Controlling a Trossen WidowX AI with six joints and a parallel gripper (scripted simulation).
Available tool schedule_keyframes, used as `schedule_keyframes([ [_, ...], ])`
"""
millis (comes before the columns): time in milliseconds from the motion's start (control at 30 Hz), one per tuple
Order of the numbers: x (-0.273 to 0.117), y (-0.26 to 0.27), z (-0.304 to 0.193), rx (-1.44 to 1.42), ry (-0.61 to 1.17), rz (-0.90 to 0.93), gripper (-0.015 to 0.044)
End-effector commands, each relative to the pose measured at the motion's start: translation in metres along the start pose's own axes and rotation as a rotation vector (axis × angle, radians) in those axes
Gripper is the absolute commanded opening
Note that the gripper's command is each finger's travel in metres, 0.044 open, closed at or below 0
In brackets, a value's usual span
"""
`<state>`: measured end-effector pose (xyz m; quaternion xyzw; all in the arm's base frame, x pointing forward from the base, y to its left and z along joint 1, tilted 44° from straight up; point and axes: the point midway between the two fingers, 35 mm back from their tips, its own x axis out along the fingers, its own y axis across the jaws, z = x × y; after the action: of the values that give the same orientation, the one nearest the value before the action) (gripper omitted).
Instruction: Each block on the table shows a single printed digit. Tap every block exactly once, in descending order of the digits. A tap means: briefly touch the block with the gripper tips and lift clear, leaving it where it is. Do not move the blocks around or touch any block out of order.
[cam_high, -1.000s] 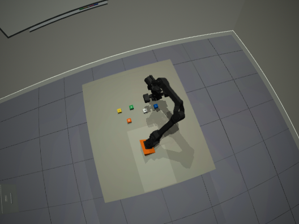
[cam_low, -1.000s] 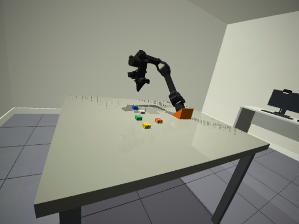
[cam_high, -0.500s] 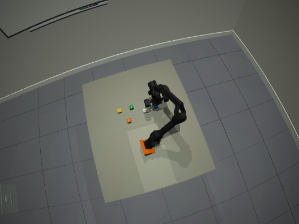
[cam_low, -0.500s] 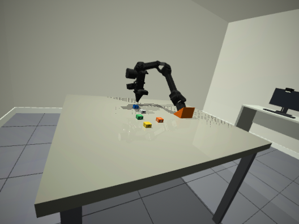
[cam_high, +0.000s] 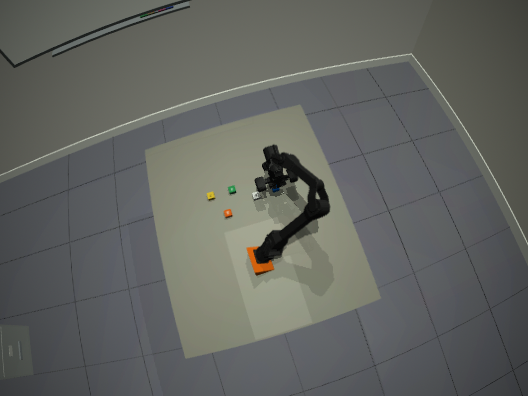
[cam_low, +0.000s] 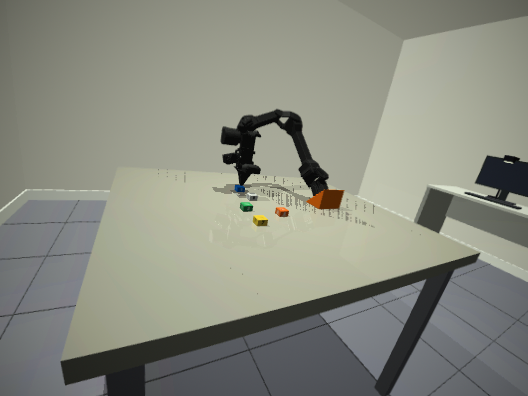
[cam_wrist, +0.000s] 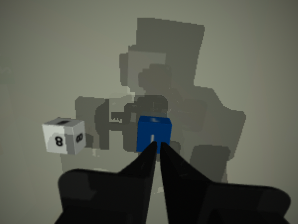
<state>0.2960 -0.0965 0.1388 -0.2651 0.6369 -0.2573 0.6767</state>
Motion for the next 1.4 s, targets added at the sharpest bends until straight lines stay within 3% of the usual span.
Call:
schedule_keyframes([
  [0, 0.006, 0.0, -0.001, -0.006, 0.002, -0.005, 0.002],
  [167, 0.007, 0.0, -0.001, -0.006, 0.002, -0.005, 0.002],
  [400, -0.023, 0.0, -0.001, -0.006, 0.002, -0.004, 0.002],
  [500, -0.03, 0.026, 0.012, -0.01, -0.007, 0.021, 0.0099],
  [667, -0.057, 0.119, 0.034, -0.022, -0.015, 0.079, 0.023],
  [900, -0.09, 0.243, 0.016, -0.028, 0.001, 0.09, 0.04],
  [1167, -0.107, 0.361, -0.054, -0.009, 0.005, 0.022, 0.04],
  [1367, -0.107, 0.366, -0.058, -0.007, 0.005, 0.017, 0.04],
])
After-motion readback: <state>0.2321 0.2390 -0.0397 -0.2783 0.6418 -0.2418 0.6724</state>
